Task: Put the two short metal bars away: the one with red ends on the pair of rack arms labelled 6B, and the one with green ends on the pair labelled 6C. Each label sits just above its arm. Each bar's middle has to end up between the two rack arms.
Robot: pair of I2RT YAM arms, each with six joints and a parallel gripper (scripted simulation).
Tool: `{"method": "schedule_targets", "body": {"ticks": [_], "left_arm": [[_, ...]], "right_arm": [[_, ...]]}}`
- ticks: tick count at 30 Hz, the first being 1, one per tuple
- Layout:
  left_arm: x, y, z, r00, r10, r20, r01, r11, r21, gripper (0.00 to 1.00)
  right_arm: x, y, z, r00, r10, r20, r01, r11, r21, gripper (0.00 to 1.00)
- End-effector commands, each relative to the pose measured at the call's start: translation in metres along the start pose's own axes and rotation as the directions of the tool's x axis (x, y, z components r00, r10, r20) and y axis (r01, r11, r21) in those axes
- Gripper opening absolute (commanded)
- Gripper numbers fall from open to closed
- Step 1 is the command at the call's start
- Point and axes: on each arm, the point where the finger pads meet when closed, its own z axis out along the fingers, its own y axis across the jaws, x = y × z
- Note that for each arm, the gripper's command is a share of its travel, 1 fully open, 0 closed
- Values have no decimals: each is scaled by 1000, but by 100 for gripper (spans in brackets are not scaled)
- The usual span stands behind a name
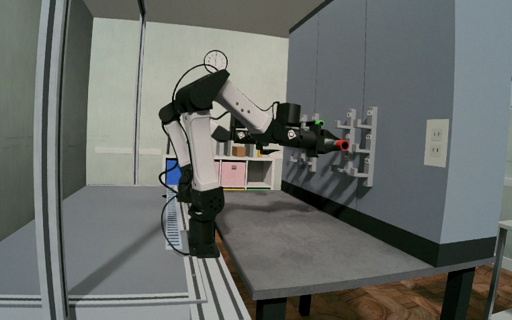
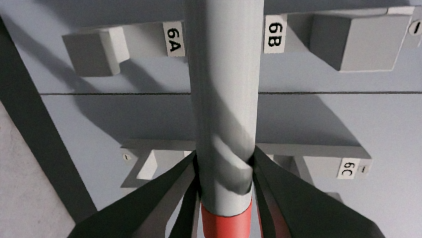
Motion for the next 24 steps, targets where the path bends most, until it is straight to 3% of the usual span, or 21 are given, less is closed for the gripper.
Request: {"method": "schedule_targets", "body": {"ticks": [1, 24], "left_arm": [[1, 3, -4, 1000, -12, 7, 12, 1000, -7, 100], [1, 3, -4, 1000, -12, 7, 12, 1000, -7, 100]], "right_arm": [[11, -30, -6, 998, 55, 10, -55, 995, 84, 0], [59, -34, -5, 998, 55, 10, -55, 995, 84, 0]]}}
